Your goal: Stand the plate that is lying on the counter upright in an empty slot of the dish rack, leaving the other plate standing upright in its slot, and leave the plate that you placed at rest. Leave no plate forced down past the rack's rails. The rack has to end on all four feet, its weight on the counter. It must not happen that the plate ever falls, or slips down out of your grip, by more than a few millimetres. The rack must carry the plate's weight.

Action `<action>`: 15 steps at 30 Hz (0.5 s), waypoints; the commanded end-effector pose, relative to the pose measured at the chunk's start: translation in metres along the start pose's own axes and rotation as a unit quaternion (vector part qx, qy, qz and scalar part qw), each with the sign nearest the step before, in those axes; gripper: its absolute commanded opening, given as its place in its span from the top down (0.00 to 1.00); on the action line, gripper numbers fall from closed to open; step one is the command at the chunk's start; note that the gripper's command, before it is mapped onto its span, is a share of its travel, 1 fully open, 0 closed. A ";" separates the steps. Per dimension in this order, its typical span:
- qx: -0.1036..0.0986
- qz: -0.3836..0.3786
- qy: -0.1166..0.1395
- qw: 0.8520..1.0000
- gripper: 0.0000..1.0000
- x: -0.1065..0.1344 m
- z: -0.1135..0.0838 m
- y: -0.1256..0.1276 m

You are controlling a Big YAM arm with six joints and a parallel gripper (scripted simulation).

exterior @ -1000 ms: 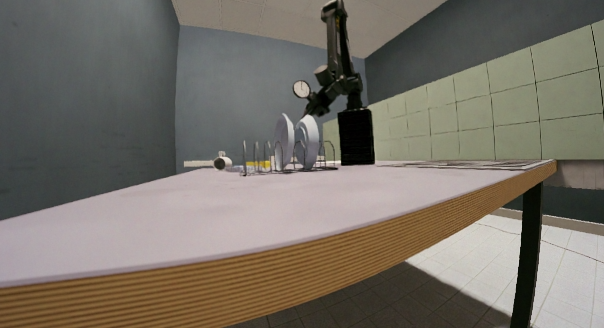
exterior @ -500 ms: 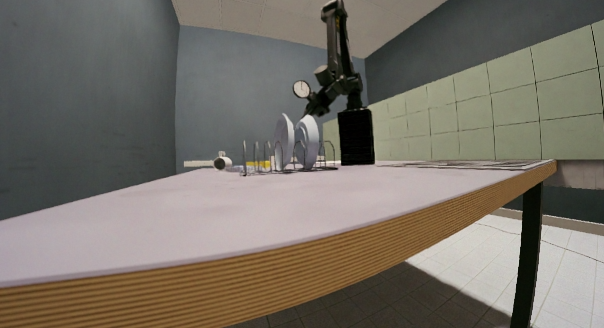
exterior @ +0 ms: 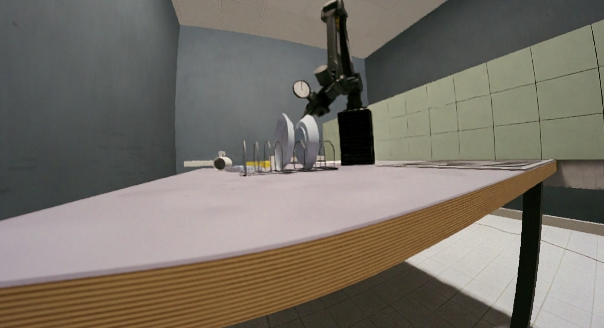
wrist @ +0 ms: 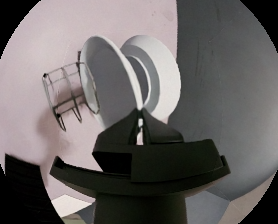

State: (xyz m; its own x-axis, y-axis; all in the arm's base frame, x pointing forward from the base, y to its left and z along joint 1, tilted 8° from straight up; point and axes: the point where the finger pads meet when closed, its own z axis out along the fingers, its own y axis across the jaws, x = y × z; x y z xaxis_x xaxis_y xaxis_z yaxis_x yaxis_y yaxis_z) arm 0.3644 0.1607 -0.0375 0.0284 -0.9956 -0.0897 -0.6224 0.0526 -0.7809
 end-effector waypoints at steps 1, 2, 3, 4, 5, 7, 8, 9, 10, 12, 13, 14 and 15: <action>0.026 0.013 -0.012 1.000 1.00 -0.011 0.003 -0.017; 0.026 0.013 -0.012 1.000 1.00 -0.011 0.003 -0.017; 0.026 0.013 -0.012 1.000 1.00 -0.011 0.003 -0.017; 0.026 0.013 -0.012 1.000 1.00 -0.011 0.003 -0.017; 0.026 0.013 -0.012 1.000 1.00 -0.011 0.003 -0.017; 0.026 0.013 -0.012 1.000 1.00 -0.011 0.003 -0.017; 0.026 0.013 -0.012 1.000 1.00 -0.011 0.003 -0.017; 0.026 0.013 -0.012 1.000 1.00 -0.011 0.003 -0.017; 0.026 0.013 -0.012 1.000 1.00 -0.011 0.003 -0.017; 0.026 0.013 -0.012 1.000 0.74 -0.011 0.003 -0.017; 0.025 0.012 -0.012 1.000 0.74 -0.010 0.003 -0.017; 0.024 0.012 -0.011 1.000 0.74 -0.009 0.002 -0.015; 0.023 0.011 -0.011 1.000 0.74 -0.009 0.002 -0.014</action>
State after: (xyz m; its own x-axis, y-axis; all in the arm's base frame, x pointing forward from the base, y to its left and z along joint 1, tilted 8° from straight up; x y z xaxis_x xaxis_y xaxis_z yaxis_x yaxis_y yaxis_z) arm 0.3678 0.1626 -0.0339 0.0290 -0.9947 -0.0987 -0.6097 0.0606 -0.7903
